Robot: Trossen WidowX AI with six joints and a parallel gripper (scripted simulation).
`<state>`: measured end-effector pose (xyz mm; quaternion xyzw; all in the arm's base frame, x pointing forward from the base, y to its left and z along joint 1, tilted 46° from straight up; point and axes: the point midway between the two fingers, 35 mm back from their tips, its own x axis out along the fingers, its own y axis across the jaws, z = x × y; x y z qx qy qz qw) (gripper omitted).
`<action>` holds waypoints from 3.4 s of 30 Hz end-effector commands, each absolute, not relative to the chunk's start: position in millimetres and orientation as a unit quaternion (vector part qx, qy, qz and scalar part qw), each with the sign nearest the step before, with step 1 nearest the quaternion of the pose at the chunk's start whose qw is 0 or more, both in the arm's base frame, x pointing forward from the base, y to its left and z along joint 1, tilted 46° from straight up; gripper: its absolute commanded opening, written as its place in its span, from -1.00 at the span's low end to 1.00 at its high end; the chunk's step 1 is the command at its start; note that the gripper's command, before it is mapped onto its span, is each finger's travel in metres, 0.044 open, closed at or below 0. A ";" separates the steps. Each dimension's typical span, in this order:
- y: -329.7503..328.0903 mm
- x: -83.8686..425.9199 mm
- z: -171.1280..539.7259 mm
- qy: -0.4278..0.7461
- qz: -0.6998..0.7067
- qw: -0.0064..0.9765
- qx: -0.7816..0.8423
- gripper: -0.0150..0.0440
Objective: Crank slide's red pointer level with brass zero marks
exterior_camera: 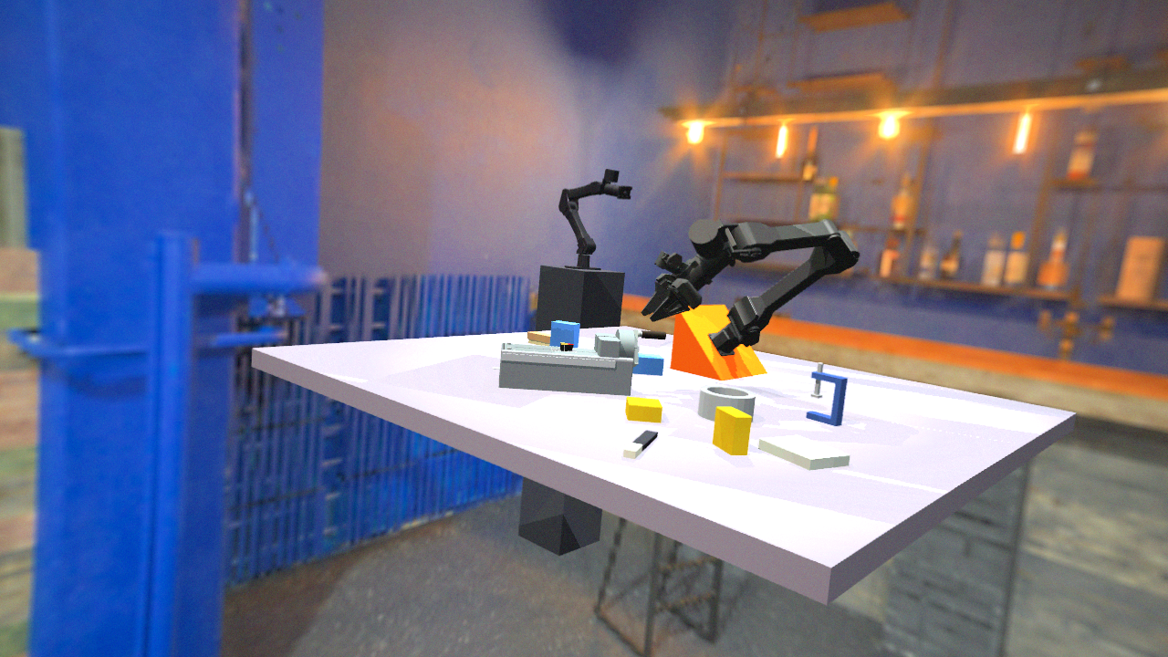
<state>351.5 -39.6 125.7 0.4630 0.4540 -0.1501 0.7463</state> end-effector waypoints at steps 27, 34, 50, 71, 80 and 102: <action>-6.9 353.1 95.7 0.448 -0.152 0.749 0.464 1.00; 1.5 352.5 88.1 0.448 -0.152 0.749 0.465 1.00; 5.6 352.0 84.4 0.448 -0.152 0.749 0.465 0.02; 4.9 347.7 79.2 0.448 -0.152 0.749 0.465 -0.49; 4.1 344.6 73.4 0.448 -0.152 0.748 0.465 -0.49; 4.5 343.3 69.3 0.448 -0.152 0.748 0.465 -0.49</action>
